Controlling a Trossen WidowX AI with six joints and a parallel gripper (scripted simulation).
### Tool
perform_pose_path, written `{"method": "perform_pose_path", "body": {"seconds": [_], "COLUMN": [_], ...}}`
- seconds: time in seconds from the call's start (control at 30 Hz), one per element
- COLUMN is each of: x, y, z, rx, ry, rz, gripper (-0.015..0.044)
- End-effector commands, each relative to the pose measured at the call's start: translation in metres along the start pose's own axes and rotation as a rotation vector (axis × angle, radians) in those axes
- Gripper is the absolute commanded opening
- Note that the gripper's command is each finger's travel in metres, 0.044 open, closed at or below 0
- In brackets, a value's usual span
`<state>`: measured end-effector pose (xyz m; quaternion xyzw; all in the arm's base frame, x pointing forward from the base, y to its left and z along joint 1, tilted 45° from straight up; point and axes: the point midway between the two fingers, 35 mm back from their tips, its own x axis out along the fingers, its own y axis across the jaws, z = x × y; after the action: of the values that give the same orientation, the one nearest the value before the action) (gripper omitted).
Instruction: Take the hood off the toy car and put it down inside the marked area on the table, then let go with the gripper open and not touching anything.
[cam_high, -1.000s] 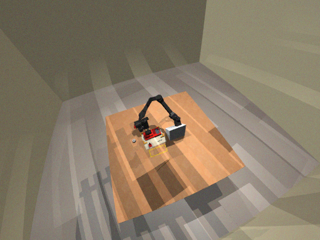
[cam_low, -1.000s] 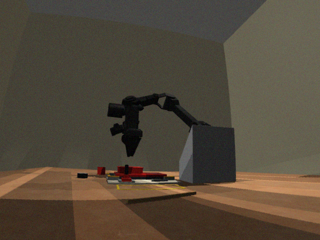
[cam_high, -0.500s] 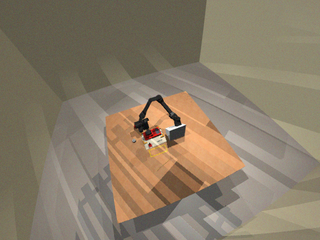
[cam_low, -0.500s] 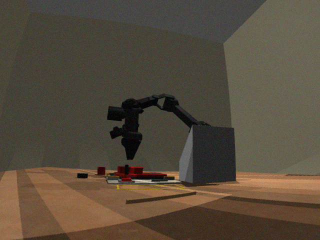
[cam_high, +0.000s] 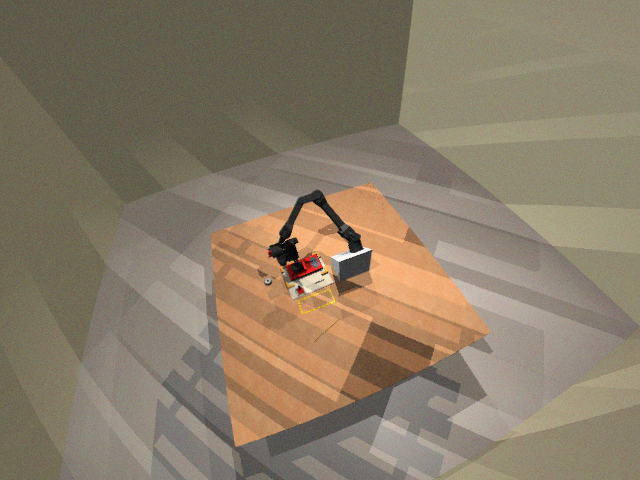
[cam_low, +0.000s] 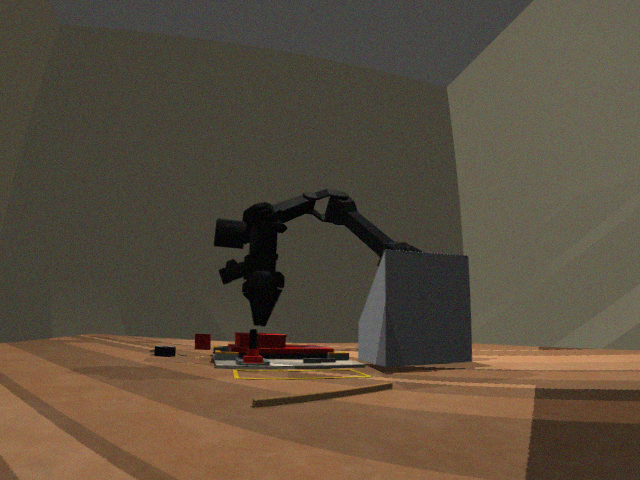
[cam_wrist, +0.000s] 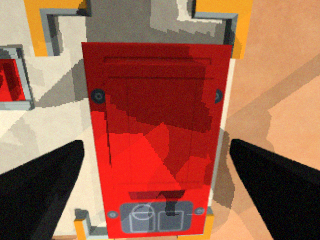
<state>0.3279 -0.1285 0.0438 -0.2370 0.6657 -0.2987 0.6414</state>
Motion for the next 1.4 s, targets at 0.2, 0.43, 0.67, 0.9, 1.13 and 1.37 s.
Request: {"method": "perform_pose_path", "body": {"seconds": [0.2, 0.43, 0.67, 0.9, 1.13, 1.37], "x": [0.010, 0.015, 0.017, 0.020, 0.024, 0.027], "y": [-0.001, -0.002, -0.002, -0.002, -0.002, -0.002], "z": [-0.002, -0.002, -0.002, -0.002, -0.002, -0.002], "rx": [-0.008, -0.008, -0.008, -0.008, -0.008, -0.008], "ry": [0.004, 0.004, 0.004, 0.005, 0.005, 0.005], "rz": [-0.008, -0.008, -0.008, -0.008, -0.009, -0.009], "gripper": [0.0440, 0.0440, 0.0440, 0.0440, 0.0440, 0.0440]}}
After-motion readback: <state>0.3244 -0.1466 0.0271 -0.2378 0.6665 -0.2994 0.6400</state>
